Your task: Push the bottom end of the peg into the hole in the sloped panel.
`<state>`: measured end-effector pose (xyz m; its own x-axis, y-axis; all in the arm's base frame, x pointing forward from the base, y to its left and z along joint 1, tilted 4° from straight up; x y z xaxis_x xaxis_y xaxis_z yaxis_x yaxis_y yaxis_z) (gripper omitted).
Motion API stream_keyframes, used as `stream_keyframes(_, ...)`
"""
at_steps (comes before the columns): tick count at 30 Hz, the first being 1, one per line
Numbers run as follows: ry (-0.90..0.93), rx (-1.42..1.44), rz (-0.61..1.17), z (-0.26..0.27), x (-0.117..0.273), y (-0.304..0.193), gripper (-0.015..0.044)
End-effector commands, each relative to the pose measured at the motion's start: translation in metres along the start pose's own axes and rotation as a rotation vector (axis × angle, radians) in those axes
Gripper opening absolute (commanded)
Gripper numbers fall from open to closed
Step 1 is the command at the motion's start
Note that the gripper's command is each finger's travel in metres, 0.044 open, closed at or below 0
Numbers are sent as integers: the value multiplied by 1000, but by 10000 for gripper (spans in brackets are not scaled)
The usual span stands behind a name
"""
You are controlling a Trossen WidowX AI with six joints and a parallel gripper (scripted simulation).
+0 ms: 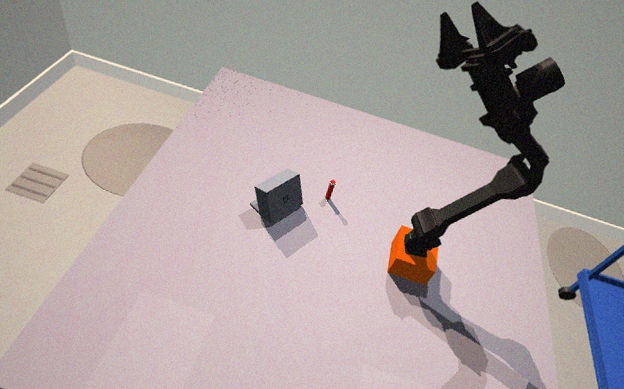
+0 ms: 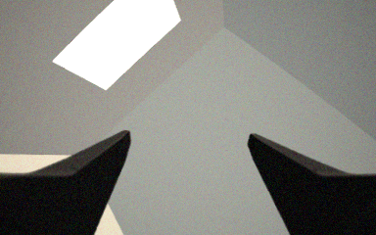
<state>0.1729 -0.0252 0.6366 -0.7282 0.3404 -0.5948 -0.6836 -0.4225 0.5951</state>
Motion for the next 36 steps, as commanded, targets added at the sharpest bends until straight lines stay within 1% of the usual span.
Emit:
stream_keyframes(1,-16,150,74,-6,-12,-35,440)
stream_keyframes(10,-64,470,250,-38,-32,-104,440)
stream_keyframes(15,-93,625,355,-63,-39,-139,440)
stream_keyframes(20,-108,793,497,-95,-43,-179,440)
stream_keyframes(28,-116,1026,749,-156,-38,-236,440)
stream_keyframes(36,-101,1203,1027,-222,-18,-282,440)
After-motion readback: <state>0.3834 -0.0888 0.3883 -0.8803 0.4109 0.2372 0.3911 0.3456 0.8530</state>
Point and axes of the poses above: the point midway between the two fingers, 35 mm back from their tips, its own x axis back along the fingers, its own z axis across the jaws, y = z × x, the point moved 1 cm from there along x, back along the fingers, and after that the axes turned 14 degrees about x, right-handed, at the moved point
